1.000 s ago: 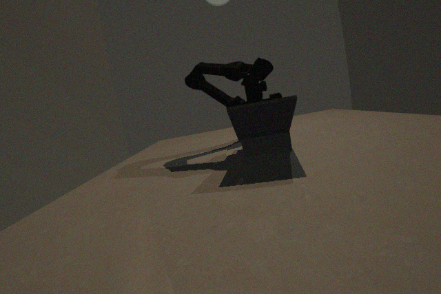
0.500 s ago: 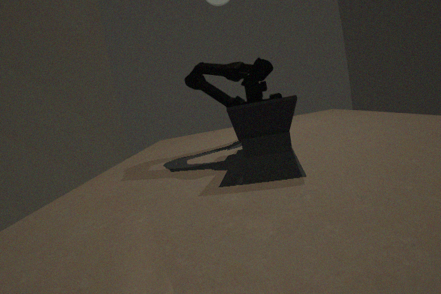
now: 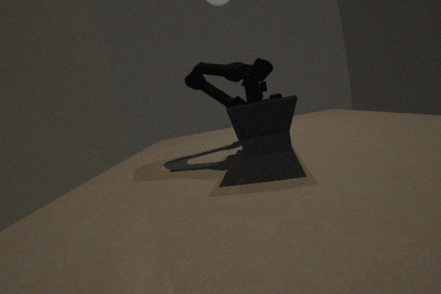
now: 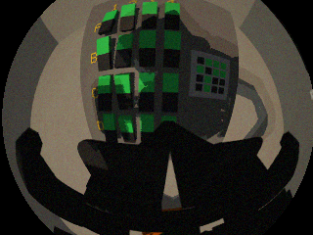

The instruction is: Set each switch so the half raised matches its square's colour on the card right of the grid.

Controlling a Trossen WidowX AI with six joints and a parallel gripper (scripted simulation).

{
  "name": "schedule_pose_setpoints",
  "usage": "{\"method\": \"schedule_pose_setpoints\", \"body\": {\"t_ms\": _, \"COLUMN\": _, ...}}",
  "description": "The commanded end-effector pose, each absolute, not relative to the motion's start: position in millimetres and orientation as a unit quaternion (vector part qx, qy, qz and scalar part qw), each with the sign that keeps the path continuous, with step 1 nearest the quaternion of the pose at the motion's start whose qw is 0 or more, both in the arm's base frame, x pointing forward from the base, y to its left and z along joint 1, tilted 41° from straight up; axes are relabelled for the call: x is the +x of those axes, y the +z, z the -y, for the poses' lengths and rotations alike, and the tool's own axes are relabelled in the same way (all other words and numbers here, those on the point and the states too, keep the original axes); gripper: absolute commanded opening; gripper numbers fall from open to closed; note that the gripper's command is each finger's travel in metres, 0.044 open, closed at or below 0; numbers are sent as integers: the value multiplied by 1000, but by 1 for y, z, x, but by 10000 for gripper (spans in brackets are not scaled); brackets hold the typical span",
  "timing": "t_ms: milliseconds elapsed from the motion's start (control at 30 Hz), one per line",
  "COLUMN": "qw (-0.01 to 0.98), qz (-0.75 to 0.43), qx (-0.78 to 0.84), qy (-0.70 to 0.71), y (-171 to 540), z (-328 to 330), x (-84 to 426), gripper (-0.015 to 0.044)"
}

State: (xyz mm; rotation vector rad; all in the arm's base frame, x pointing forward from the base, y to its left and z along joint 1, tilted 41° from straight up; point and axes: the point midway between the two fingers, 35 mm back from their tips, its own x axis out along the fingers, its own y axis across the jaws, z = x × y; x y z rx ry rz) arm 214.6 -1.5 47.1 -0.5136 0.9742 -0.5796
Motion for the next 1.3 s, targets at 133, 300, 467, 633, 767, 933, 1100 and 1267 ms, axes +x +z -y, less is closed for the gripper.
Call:
{"method": "schedule_pose_setpoints", "body": {"t_ms": 133, "qw": 812, "qz": -456, "qx": -243, "qy": -273, "y": 46, "z": 3, "x": 215, "gripper": 0}}
{"method": "schedule_pose_setpoints", "body": {"t_ms": 300, "qw": 812, "qz": -456, "qx": -243, "qy": -273, "y": 46, "z": 4, "x": 215, "gripper": 0}}
{"method": "schedule_pose_setpoints", "body": {"t_ms": 467, "qw": 812, "qz": -456, "qx": -243, "qy": -273, "y": 46, "z": 4, "x": 216, "gripper": 0}}
{"method": "schedule_pose_setpoints", "body": {"t_ms": 633, "qw": 813, "qz": -457, "qx": -240, "qy": -270, "y": 48, "z": -1, "x": 214, "gripper": 0}}
{"method": "schedule_pose_setpoints", "body": {"t_ms": 767, "qw": 815, "qz": -454, "qx": -242, "qy": -267, "y": 67, "z": -27, "x": 197, "gripper": 0}}
{"method": "schedule_pose_setpoints", "body": {"t_ms": 933, "qw": 817, "qz": -447, "qx": -247, "qy": -269, "y": 83, "z": -39, "x": 185, "gripper": 0}}
{"method": "schedule_pose_setpoints", "body": {"t_ms": 1100, "qw": 817, "qz": -447, "qx": -246, "qy": -268, "y": 88, "z": -58, "x": 208, "gripper": 0}}
{"method": "schedule_pose_setpoints", "body": {"t_ms": 1267, "qw": 818, "qz": -446, "qx": -246, "qy": -269, "y": 92, "z": -75, "x": 232, "gripper": 0}}
